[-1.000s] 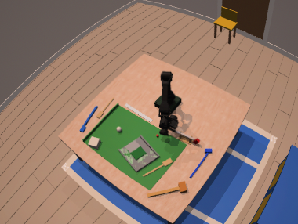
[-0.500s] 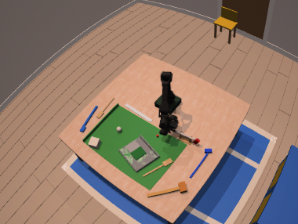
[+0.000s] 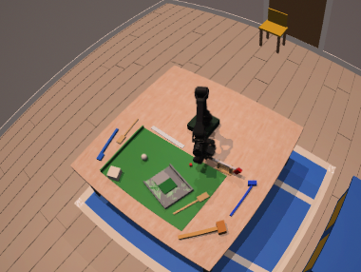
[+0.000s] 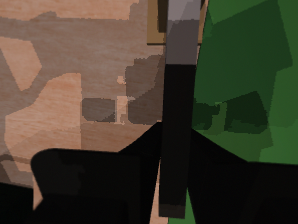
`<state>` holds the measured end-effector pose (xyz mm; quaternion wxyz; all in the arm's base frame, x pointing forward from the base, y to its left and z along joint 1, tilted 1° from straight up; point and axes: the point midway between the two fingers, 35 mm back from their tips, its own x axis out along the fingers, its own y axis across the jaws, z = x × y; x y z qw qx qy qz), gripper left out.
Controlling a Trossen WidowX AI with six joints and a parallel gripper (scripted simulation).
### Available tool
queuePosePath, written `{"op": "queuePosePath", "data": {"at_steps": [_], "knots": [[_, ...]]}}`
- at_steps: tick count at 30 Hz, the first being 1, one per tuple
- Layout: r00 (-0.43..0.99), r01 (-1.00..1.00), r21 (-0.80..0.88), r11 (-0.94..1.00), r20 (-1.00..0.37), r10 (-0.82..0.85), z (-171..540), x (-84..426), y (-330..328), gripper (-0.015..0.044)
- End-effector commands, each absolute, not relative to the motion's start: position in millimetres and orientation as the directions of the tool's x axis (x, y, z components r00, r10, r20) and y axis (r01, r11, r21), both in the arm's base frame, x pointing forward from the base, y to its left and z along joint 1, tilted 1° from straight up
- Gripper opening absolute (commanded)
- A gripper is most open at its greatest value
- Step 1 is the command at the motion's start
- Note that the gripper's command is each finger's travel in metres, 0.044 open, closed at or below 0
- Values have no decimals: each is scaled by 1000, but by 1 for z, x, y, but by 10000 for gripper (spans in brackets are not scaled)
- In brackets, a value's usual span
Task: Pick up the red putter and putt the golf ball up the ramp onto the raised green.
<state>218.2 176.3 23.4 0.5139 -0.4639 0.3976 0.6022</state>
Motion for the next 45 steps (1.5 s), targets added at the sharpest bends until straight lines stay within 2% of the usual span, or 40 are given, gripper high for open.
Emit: {"op": "queuePosePath", "data": {"at_steps": [1, 12, 19, 33, 45], "knots": [[-26, -987, -17, -158, -964, 266, 47, 224, 181, 0], [-27, -987, -16, -158, -964, 266, 112, 219, 179, 0], [-22, -990, -14, -138, -967, 255, 108, 222, 174, 0], [49, -978, -4, 210, -976, 212, 114, 260, 113, 0], [84, -851, 10, 526, -984, 155, 118, 282, 51, 0]]}}
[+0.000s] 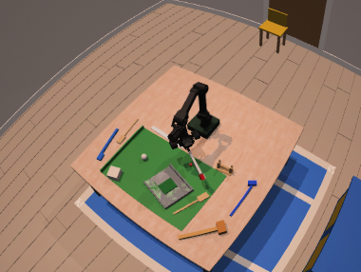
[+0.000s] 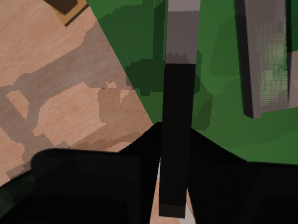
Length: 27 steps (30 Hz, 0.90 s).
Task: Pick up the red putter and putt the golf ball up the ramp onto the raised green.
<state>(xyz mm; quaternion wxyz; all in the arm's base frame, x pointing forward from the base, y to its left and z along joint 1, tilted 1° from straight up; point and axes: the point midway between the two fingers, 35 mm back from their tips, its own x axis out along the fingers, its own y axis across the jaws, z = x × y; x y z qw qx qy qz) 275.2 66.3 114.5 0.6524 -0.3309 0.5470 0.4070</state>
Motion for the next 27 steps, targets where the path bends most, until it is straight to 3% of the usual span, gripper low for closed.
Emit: {"op": "queuePosePath", "data": {"at_steps": [1, 15, 27], "knots": [[86, -835, 11, 550, -985, 150, 119, 283, 46, 0], [93, -542, 14, 840, -993, 76, 125, 287, -32, 0], [74, -217, 1, 976, -997, 18, 130, 274, -98, 0]]}}
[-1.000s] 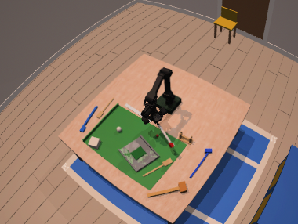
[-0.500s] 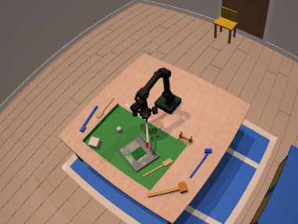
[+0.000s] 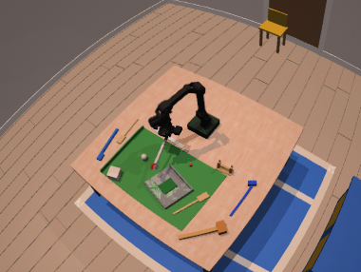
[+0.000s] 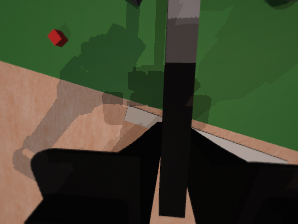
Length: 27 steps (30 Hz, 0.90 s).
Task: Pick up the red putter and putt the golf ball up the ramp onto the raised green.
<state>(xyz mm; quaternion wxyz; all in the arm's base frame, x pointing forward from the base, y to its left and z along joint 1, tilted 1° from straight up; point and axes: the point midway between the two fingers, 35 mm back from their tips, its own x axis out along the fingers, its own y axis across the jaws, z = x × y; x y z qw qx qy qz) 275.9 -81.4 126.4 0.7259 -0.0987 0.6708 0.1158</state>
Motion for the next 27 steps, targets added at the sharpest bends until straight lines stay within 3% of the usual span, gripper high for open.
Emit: {"op": "queuePosePath", "data": {"at_steps": [1, 15, 27], "knots": [[71, -189, -1, 982, -997, 13, 130, 272, -103, 0], [23, 213, -28, 977, -999, -34, 136, 238, -174, 0], [19, 231, -30, 972, -999, -36, 115, 237, -178, 0]]}}
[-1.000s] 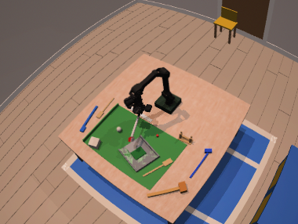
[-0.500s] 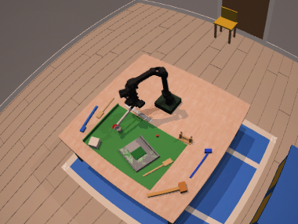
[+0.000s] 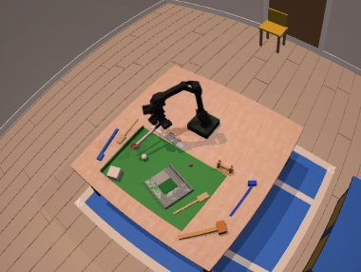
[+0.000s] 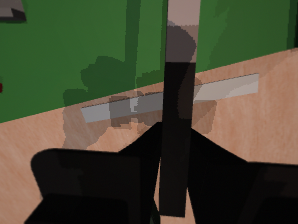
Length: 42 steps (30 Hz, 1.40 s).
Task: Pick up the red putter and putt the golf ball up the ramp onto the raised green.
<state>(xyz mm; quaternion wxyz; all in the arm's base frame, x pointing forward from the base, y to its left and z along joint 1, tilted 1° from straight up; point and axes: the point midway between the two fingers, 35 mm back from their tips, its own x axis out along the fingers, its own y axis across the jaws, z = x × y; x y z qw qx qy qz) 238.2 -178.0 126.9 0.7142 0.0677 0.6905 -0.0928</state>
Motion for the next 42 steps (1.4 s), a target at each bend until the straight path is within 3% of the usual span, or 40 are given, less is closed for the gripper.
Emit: {"op": "queuePosePath", "data": {"at_steps": [1, 42], "knots": [[19, 231, -30, 972, -999, -36, 111, 237, -178, 0], [21, 230, -29, 973, -999, -35, 70, 237, -181, 0]]}}
